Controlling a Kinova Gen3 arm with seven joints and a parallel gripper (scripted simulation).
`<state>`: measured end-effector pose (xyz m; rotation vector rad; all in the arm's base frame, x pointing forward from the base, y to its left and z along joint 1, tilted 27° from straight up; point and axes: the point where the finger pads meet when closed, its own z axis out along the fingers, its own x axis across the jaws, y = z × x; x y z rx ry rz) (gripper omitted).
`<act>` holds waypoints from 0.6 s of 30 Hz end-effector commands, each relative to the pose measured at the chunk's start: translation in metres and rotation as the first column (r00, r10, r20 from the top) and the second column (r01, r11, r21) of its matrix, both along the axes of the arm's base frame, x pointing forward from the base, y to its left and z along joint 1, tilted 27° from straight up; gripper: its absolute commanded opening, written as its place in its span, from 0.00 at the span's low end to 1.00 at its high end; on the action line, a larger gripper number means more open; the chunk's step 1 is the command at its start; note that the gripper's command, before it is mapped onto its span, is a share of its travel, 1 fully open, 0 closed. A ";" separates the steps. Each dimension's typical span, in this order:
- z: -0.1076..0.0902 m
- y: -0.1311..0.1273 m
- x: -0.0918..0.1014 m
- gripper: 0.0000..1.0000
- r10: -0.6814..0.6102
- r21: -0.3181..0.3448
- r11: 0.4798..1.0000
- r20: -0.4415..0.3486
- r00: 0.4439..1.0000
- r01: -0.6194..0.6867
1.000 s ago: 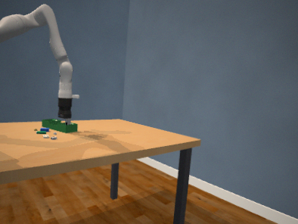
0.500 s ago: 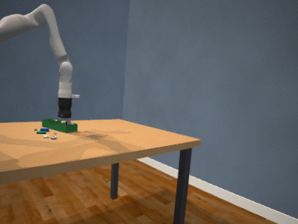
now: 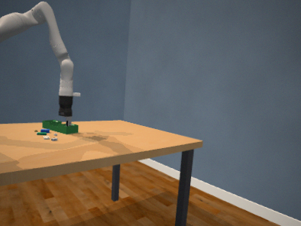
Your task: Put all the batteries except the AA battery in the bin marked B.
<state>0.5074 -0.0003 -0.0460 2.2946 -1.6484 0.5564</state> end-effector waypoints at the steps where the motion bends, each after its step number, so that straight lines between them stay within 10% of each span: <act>1: 0.005 0.005 0.001 0.31 0.006 0.003 1.000 0.004 1.000 -0.006; 18: 0.037 0.021 -0.005 0.31 0.006 0.003 1.000 0.004 1.000 -0.006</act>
